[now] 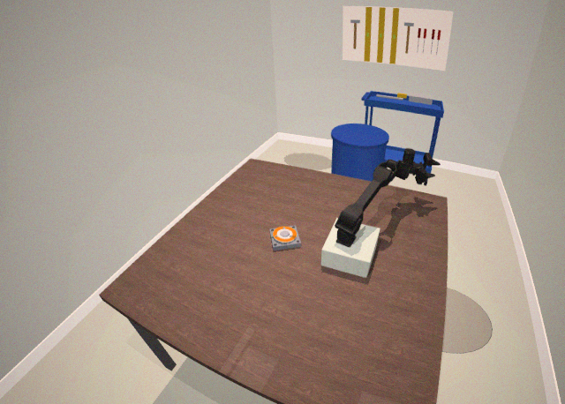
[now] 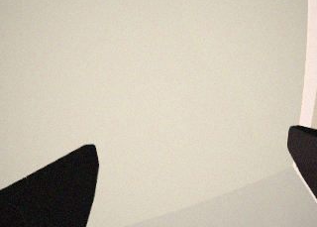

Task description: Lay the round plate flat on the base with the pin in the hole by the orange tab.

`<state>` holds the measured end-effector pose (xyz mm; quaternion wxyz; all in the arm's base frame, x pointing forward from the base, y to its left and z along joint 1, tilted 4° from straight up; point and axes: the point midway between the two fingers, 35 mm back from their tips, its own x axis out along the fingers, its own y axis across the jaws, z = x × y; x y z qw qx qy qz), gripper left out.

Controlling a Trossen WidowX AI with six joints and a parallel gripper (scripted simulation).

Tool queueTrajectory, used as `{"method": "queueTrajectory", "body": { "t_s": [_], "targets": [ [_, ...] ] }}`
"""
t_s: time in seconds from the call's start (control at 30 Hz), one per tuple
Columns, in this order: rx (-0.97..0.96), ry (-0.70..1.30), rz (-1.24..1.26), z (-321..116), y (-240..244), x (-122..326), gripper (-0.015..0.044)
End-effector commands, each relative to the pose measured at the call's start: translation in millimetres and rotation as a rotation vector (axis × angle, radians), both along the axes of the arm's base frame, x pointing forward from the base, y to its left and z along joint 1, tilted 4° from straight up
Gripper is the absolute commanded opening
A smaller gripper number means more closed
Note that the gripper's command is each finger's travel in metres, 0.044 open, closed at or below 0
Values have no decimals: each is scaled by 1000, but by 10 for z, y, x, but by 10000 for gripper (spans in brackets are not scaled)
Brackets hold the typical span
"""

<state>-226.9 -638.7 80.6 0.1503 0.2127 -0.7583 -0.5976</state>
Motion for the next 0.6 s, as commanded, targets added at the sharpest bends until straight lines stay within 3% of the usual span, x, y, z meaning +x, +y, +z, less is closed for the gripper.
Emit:
{"method": "queueTrajectory", "body": {
  "t_s": [0.0, 0.1, 0.3, 0.47, 0.57],
  "targets": [
    [15, 3, 13, 2, -18, 56, 374],
    [199, 57, 175, 22, -185, 768, 295],
    [385, 135, 353, 26, -241, 1534, 137],
    [654, 300, 633, 4, -76, 2683, 6],
    [746, 373, 737, -18, 60, 3086, 0]
  ]
}}
